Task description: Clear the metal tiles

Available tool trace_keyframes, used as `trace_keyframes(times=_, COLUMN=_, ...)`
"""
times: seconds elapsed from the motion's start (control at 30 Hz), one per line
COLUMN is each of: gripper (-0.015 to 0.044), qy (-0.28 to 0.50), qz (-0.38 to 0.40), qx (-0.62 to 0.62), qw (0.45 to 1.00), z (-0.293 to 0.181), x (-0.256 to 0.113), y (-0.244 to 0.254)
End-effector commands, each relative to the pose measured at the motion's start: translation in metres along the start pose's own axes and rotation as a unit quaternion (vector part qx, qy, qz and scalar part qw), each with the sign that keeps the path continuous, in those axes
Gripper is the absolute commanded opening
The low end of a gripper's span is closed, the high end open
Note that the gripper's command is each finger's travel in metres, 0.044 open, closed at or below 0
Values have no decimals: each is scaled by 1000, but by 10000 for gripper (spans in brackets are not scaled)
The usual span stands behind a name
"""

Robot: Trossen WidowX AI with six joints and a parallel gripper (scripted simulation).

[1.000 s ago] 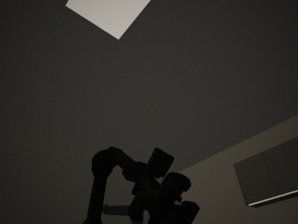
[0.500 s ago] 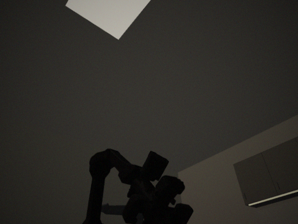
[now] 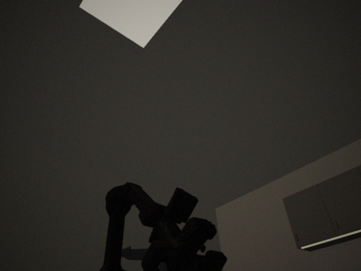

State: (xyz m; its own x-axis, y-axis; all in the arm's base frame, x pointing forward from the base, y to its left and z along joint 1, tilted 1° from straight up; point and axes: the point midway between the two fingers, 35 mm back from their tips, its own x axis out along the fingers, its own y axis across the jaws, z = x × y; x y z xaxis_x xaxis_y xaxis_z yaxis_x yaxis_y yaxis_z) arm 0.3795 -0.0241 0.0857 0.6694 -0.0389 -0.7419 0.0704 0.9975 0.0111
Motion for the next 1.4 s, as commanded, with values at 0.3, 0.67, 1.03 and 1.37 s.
trace_keyframes(times=0.3, gripper=0, qy=-6, qz=-2, qx=1, qw=1000, z=-14, x=-10, y=-1)
trace_keyframes(times=0.67, gripper=0, qy=-6, qz=-2, qx=2, qw=1000, z=-28, x=-17, y=-1)
trace_keyframes(times=1.03, gripper=0, qy=-2, qz=0, qx=0, qw=1000, z=-28, x=-15, y=0)
trace_keyframes(times=1.37, gripper=0, qy=-2, qz=0, qx=0, qw=1000, z=-28, x=-15, y=0)
